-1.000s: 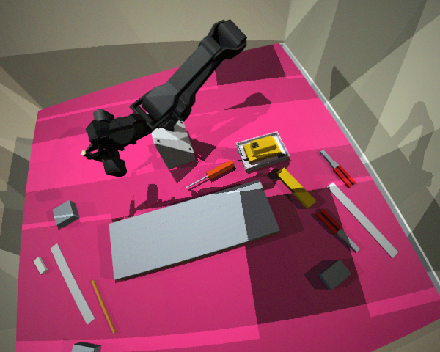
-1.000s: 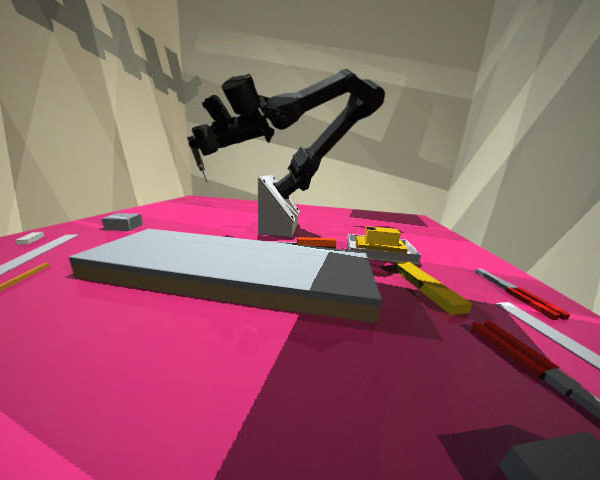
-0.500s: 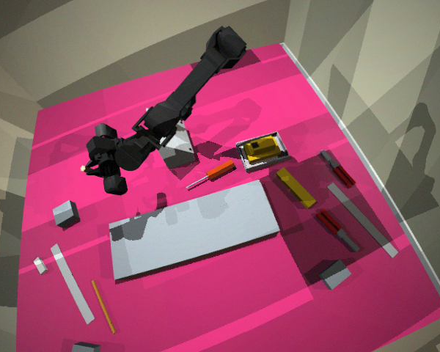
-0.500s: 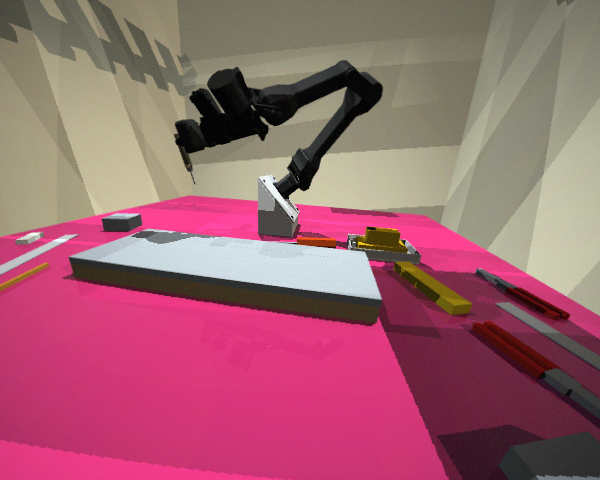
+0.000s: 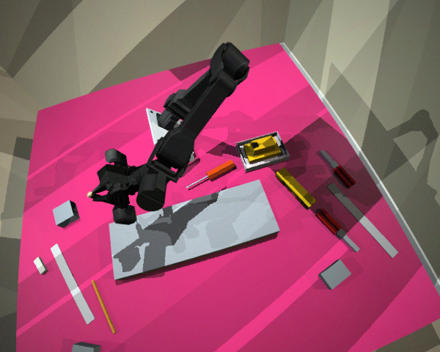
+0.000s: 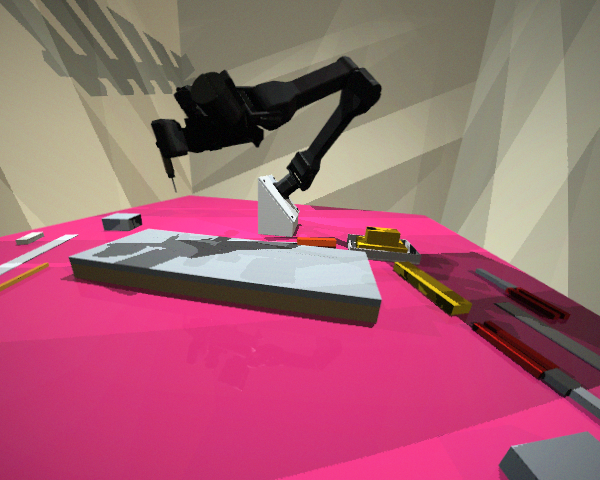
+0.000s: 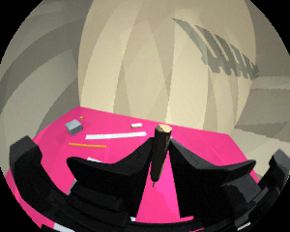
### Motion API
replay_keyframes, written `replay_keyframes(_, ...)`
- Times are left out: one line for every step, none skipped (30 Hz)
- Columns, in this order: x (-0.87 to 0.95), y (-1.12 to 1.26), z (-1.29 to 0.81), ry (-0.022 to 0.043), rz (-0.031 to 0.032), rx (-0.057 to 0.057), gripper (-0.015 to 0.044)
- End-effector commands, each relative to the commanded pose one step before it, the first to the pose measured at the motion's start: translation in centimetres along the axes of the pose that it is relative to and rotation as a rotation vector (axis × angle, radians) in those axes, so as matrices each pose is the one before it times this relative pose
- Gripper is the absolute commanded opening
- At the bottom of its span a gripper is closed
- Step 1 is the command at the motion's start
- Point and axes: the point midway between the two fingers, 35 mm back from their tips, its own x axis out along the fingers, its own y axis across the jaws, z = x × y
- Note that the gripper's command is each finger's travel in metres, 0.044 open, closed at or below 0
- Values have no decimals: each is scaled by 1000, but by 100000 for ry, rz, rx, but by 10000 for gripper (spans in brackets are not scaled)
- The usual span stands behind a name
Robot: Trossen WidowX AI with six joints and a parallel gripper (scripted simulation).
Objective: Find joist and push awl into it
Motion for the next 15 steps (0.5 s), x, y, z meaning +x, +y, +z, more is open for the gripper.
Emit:
replay_keyframes(-485,2051,96,-3036,385,2945,0)
replay_keyframes(-93,488,-128,-397,71,749,0)
replay_keyframes(-96,486,-141,-403,82,749,0)
replay_keyframes(-100,483,-153,-409,94,750,0)
replay_keyframes(-104,480,-165,-414,106,750,0)
replay_keyframes(-108,477,-177,-419,118,751,0)
replay_keyframes(-111,473,-189,-424,131,752,0)
replay_keyframes(-115,469,-201,-428,143,753,0)
replay_keyframes(-119,465,-213,-432,156,754,0)
replay_keyframes(-123,460,-224,-436,169,755,0)
replay_keyframes(-126,454,-235,-438,182,753,0)
replay_keyframes(-131,451,-247,-442,196,757,0)
replay_keyframes(-135,445,-258,-445,209,758,0)
replay_keyframes(-138,438,-268,-446,222,757,0)
replay_keyframes(-113,345,-222,-357,187,604,0)
